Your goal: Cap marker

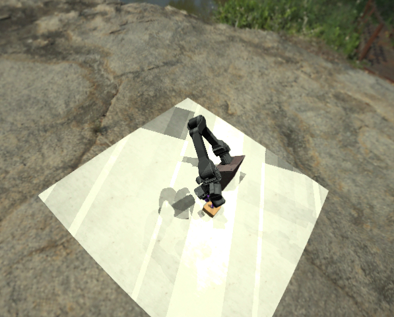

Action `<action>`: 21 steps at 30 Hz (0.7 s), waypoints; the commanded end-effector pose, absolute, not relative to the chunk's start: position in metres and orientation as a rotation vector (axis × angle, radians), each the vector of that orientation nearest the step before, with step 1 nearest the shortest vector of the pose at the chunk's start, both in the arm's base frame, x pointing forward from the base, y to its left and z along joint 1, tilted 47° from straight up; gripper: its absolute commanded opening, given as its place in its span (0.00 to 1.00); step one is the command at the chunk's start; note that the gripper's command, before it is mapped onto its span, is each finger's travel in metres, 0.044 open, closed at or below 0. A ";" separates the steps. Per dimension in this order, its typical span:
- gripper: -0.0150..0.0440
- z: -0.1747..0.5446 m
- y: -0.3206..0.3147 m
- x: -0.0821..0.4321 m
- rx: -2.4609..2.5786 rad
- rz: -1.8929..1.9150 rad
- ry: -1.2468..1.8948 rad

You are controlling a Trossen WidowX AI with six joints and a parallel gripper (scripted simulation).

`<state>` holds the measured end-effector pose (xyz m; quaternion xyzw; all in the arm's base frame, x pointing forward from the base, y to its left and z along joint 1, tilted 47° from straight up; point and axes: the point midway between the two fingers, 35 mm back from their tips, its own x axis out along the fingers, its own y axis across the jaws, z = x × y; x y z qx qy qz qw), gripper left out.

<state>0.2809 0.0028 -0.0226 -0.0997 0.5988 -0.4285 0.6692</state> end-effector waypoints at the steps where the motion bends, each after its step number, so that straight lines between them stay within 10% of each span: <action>1: 0.25 -0.031 0.015 0.276 -0.222 -0.980 1.345; 21: 0.25 -0.051 0.035 0.259 -0.231 -1.010 1.323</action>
